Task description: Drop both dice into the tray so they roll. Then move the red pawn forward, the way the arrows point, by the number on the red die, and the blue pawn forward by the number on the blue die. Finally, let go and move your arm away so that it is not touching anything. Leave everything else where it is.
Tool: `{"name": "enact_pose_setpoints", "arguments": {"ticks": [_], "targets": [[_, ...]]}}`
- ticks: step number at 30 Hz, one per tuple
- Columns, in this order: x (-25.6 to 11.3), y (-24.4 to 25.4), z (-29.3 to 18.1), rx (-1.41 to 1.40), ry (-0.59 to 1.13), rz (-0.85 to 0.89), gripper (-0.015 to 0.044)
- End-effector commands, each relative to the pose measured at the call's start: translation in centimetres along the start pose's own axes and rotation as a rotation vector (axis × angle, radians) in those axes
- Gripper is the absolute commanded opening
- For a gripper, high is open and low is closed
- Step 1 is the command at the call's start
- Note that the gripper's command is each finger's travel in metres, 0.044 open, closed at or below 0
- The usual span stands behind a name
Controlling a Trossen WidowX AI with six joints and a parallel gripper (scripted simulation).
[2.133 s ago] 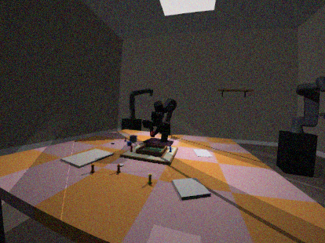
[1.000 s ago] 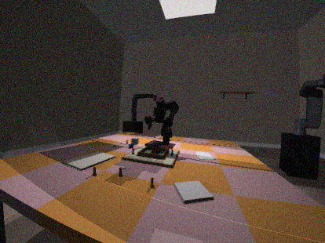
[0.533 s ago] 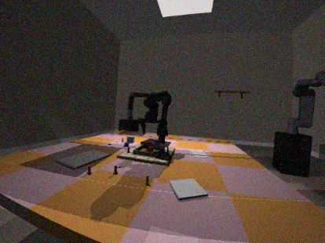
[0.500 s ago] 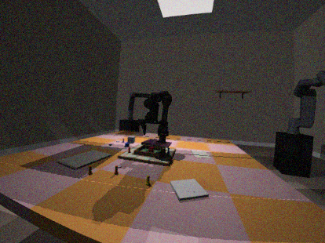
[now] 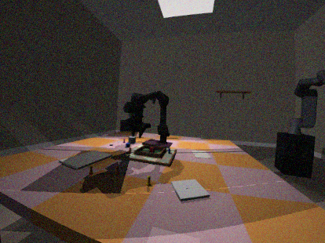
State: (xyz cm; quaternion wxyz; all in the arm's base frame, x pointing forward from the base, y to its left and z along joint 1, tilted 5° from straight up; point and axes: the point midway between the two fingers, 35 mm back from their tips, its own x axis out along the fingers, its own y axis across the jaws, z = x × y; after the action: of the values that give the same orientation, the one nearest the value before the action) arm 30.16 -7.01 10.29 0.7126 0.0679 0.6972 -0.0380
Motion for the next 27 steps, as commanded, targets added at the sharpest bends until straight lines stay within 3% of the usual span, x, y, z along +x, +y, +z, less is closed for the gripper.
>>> {"name": "enact_pose_setpoints", "arguments": {"ticks": [1, 6, 27], "targets": [[0.9, -4.8, -0.8, 0.121, 0.024, -0.013, 0.0275], [2.0, -11.4, -3.0, 0.302, 0.052, -0.020, 0.0275], [6.0, -11.4, -3.1, 0.309, 0.053, -0.020, 0.0275]]}}
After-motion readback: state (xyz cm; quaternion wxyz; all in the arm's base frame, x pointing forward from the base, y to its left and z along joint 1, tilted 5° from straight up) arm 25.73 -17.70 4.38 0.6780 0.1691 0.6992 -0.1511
